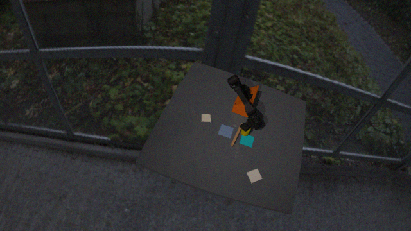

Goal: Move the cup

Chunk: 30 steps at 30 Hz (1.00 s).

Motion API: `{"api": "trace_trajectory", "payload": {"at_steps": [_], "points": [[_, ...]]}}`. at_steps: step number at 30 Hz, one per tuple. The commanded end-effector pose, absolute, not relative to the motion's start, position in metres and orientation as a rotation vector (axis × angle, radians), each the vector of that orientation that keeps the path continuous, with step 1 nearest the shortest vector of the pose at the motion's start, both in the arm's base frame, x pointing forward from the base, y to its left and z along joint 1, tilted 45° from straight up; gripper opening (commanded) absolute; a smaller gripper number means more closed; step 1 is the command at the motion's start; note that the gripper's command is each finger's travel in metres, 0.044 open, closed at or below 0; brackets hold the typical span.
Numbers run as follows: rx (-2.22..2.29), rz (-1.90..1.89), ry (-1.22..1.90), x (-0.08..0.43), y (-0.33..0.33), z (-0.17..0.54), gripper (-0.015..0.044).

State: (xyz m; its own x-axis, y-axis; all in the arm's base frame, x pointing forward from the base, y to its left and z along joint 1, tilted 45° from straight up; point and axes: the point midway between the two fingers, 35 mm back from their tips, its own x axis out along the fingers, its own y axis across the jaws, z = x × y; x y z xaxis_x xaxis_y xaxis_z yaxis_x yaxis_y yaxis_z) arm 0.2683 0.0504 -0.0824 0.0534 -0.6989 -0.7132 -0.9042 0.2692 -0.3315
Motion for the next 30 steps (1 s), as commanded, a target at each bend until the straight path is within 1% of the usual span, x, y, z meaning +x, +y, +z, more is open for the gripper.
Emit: {"api": "trace_trajectory", "payload": {"at_steps": [1,18,30], "points": [[-1.483,0.308,1.701,0.268,0.056,-0.089,0.0000],[-1.481,0.308,1.700,0.268,0.081,-0.114,0.0000],[-1.482,0.307,1.700,0.270,0.069,-0.126,0.0000]]}}
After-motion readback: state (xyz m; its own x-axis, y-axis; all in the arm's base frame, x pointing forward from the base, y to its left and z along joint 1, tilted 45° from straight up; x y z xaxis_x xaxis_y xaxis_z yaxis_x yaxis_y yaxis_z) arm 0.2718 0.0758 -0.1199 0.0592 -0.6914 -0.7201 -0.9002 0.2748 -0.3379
